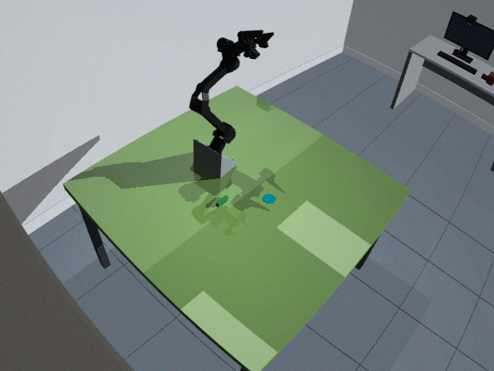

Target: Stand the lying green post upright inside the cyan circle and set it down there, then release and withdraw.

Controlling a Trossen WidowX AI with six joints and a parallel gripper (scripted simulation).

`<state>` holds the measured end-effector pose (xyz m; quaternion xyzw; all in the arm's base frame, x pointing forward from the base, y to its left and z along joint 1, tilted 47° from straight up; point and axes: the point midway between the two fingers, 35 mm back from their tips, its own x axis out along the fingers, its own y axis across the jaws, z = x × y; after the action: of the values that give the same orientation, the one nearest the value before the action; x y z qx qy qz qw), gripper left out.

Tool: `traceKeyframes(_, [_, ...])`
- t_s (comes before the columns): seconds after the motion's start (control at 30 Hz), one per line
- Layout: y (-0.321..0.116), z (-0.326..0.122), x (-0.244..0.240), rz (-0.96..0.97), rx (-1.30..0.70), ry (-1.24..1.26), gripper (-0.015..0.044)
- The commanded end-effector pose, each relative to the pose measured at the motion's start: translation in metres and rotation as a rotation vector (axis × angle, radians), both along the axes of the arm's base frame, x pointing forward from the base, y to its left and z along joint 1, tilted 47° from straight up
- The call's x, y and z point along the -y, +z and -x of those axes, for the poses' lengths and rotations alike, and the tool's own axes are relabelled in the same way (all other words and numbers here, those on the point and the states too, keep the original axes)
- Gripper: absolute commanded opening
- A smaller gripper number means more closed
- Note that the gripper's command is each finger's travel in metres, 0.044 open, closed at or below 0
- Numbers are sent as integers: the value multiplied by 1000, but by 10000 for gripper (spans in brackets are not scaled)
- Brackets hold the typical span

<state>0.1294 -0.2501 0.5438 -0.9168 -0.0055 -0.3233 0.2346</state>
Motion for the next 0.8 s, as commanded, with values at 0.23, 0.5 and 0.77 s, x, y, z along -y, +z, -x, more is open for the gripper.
traceKeyframes(0.23, [25,24,-31,151,43,-116,233])
traceKeyframes(0.5, [57,49,-94,421,89,-290,233])
traceKeyframes(0.77, [76,54,-164,697,114,-445,233])
